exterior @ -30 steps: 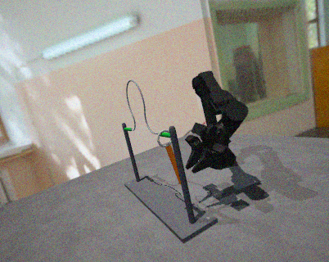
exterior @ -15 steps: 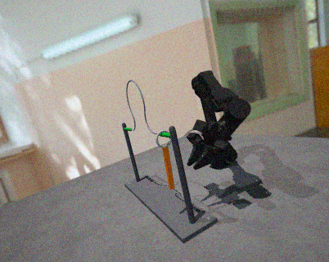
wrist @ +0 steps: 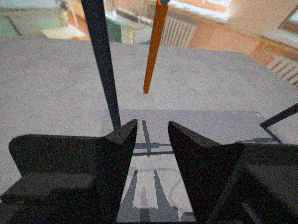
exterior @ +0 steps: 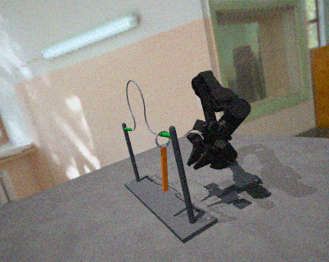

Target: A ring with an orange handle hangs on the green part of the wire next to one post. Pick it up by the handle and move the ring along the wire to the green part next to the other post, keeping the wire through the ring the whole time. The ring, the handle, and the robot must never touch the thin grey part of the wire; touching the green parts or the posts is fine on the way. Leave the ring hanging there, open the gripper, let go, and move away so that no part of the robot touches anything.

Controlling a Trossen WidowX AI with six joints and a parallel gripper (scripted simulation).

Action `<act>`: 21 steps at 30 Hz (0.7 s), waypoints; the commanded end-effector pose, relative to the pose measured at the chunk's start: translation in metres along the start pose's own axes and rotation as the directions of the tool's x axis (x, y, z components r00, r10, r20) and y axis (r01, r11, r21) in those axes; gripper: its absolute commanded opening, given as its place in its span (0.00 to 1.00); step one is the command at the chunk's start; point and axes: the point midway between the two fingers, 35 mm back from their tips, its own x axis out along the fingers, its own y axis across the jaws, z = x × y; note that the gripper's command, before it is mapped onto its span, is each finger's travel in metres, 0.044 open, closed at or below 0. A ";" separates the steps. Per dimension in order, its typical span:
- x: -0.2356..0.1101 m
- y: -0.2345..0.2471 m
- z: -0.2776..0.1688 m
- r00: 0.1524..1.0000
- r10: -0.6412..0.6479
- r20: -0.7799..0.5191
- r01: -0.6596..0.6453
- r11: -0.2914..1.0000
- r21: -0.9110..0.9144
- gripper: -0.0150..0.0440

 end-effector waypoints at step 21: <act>-0.050 -0.001 0.001 1.000 0.001 0.003 -0.001 1.000 -0.001 1.00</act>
